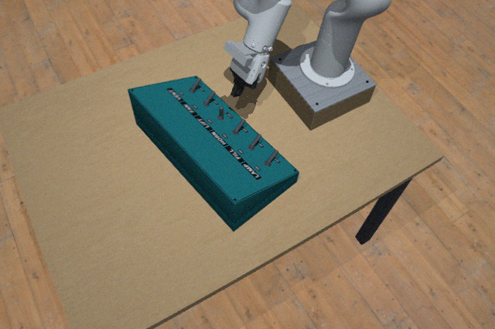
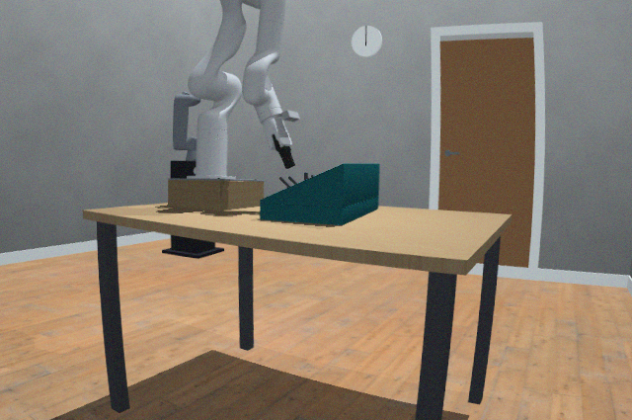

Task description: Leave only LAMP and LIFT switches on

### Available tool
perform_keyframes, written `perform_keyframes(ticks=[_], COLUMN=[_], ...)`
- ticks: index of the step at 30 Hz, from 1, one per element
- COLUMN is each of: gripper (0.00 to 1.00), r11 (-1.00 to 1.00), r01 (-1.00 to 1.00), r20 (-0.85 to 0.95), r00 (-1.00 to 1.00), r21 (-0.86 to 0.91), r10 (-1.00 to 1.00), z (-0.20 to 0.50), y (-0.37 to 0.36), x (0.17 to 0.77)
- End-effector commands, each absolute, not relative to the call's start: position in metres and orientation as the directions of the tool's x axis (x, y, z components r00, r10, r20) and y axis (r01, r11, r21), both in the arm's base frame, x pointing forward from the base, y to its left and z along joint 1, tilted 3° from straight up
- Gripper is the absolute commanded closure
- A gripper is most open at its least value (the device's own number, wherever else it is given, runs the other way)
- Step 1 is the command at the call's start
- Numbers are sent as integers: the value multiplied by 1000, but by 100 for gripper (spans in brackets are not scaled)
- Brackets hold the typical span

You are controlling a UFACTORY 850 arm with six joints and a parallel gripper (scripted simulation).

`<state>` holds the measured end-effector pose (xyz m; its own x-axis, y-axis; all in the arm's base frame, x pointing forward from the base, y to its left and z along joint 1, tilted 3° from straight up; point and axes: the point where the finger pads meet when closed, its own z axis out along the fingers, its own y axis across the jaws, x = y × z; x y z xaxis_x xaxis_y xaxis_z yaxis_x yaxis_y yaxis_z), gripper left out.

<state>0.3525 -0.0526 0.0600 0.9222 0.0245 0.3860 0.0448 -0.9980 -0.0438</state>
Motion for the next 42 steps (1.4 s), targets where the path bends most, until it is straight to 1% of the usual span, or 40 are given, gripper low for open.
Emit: perform_keyframes(ticks=[1,8,22,31,34,37,40,42], gripper=[100,100,100,100,100,100,100,100], r11=[-998,-998,-998,-998,-998,-998,-998,-998], r01=[46,46,46,47,47,47,47,47], r20=[384,384,387,400,400,399,398,395], r00=[923,923,922,916,916,917,917,918], r21=[-48,-48,-49,-52,-52,-53,-53,-52], r10=[24,24,24,22,22,22,22,22], z=[90,119,123,124,124,124,123,123], y=[-54,-56,-48,34,34,76,90,114], x=[342,330,331,342,342,335,331,322])
